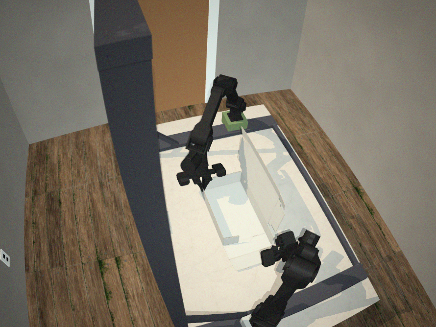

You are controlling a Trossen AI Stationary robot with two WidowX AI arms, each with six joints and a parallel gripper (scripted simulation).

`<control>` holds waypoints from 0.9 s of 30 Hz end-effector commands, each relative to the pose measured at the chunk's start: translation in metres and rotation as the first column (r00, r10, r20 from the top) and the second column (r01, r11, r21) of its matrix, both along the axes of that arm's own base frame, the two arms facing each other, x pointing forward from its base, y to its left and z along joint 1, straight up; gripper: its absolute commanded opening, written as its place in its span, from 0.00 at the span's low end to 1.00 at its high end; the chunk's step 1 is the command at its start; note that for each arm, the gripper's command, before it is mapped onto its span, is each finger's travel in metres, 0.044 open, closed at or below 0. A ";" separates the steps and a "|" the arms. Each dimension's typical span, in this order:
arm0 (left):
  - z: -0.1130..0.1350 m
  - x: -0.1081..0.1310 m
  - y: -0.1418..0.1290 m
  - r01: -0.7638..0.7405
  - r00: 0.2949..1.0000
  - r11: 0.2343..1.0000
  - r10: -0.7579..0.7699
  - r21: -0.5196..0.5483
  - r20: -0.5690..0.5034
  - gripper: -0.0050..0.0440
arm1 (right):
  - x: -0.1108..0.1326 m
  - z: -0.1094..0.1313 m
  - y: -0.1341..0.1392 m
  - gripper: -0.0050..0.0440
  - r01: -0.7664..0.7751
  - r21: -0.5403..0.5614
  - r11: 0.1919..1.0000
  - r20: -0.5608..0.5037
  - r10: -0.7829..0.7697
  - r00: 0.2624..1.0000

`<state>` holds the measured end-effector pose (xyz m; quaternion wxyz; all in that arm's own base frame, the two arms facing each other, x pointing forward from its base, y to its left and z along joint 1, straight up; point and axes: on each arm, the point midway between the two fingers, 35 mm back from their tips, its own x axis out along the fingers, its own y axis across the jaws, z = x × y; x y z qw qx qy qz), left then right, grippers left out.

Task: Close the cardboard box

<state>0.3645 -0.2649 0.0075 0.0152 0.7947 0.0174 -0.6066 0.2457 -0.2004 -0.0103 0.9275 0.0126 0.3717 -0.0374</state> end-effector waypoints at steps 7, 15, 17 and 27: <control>0.008 0.002 -0.002 0.002 1.000 1.000 -0.002 -0.015 0.014 0.11 | 0.001 -0.014 -0.002 0.41 -0.004 -0.013 1.000 0.012 0.004 1.000; 0.008 0.002 -0.002 0.002 1.000 1.000 -0.002 -0.015 0.014 0.11 | 0.001 -0.014 -0.002 0.41 -0.004 -0.013 1.000 0.012 0.004 1.000; 0.008 0.002 -0.002 0.002 1.000 1.000 -0.002 -0.015 0.014 0.11 | 0.001 -0.014 -0.002 0.41 -0.004 -0.013 1.000 0.012 0.004 1.000; 0.008 0.002 -0.002 0.002 1.000 1.000 -0.002 -0.015 0.014 0.11 | 0.001 -0.014 -0.002 0.41 -0.004 -0.013 1.000 0.012 0.004 1.000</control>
